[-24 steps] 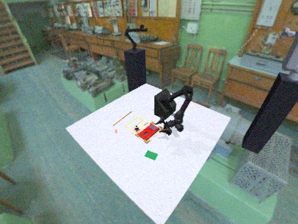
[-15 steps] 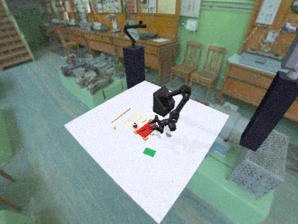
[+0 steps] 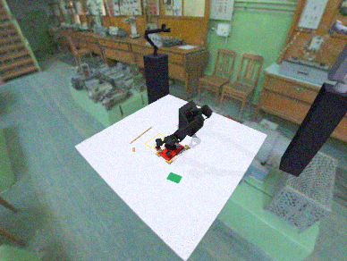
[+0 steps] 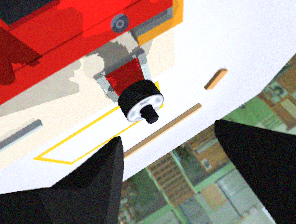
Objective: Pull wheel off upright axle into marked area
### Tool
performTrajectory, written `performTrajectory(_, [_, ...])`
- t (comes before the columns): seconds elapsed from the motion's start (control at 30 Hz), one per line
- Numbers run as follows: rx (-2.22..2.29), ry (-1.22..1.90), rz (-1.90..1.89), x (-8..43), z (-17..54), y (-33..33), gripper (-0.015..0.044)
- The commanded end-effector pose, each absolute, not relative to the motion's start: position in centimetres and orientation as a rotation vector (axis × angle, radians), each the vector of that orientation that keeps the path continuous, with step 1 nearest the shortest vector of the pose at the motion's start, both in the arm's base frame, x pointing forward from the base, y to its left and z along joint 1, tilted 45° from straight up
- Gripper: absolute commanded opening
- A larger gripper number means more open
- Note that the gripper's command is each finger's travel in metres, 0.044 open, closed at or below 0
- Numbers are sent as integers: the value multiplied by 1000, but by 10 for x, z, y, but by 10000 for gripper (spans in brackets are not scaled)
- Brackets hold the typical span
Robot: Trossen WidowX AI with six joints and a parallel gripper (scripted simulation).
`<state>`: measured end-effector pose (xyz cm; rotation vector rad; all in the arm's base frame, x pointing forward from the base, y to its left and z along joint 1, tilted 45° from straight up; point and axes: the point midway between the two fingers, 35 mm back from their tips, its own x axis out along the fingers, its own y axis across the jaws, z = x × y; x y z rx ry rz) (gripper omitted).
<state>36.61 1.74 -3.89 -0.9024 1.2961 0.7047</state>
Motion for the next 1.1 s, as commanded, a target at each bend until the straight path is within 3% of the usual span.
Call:
performTrajectory(0.0, [-397, 1400, 679, 359, -60, -4, 300])
performTrajectory(0.33, [694, 1414, 503, 355, -64, -56, 300])
performTrajectory(1.07, [714, 1411, 499, 362, -62, -50, 300])
